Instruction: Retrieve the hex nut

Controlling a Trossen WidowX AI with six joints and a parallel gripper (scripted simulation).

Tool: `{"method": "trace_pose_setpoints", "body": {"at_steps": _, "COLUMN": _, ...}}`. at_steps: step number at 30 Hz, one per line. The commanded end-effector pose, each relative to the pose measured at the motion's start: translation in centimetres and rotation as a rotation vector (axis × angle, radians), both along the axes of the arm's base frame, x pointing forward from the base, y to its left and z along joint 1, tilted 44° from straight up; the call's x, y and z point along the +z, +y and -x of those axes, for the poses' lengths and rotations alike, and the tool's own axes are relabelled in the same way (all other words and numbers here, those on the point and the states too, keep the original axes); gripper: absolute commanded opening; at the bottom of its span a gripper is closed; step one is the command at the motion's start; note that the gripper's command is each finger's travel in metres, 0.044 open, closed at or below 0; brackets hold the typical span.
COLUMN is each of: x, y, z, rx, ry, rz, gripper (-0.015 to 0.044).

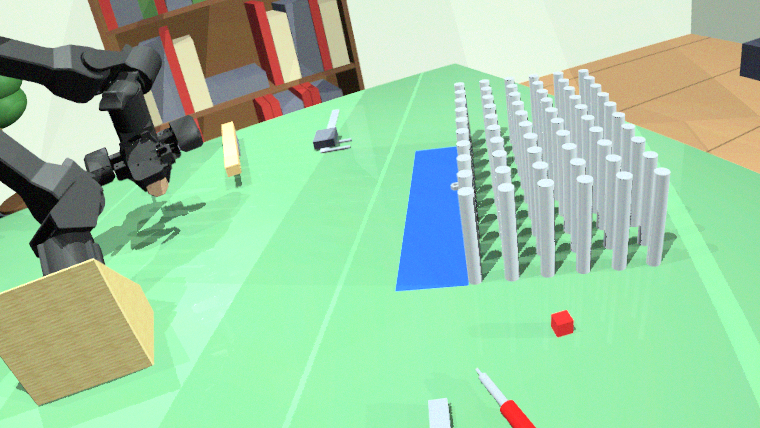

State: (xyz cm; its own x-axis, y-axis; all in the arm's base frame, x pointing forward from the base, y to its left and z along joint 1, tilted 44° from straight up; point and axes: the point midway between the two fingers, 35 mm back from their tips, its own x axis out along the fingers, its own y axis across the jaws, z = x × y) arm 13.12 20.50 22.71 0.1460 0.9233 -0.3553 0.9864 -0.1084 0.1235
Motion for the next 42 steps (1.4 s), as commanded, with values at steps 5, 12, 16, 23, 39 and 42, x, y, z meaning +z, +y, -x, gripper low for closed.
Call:
{"method": "trace_pose_setpoints", "body": {"at_steps": 5, "x": -0.1, "y": 0.3, "z": -0.1, "rx": -0.007, "ry": 0.0, "rz": -0.007, "gripper": 0.0}}
{"method": "trace_pose_setpoints", "body": {"at_steps": 12, "x": -0.3, "y": 0.6, "z": -0.1, "rx": -0.009, "ry": -0.001, "rz": -0.013, "gripper": 0.0}}
{"method": "trace_pose_setpoints", "body": {"at_steps": 16, "x": -0.3, "y": 0.7, "z": 0.0, "rx": -0.01, "ry": -0.001, "rz": -0.016, "gripper": 0.0}}
{"method": "trace_pose_setpoints", "body": {"at_steps": 23, "x": -0.5, "y": 1.0, "z": 0.0, "rx": -0.012, "ry": -0.001, "rz": -0.022, "gripper": 0.0}}
{"method": "trace_pose_setpoints", "body": {"at_steps": 39, "x": -0.8, "y": 1.6, "z": 0.1, "rx": -0.017, "ry": -0.002, "rz": -0.037, "gripper": 0.0}}
{"method": "trace_pose_setpoints", "body": {"at_steps": 42, "x": -0.8, "y": 1.7, "z": 0.1, "rx": -0.018, "ry": -0.002, "rz": -0.04, "gripper": 0.0}}
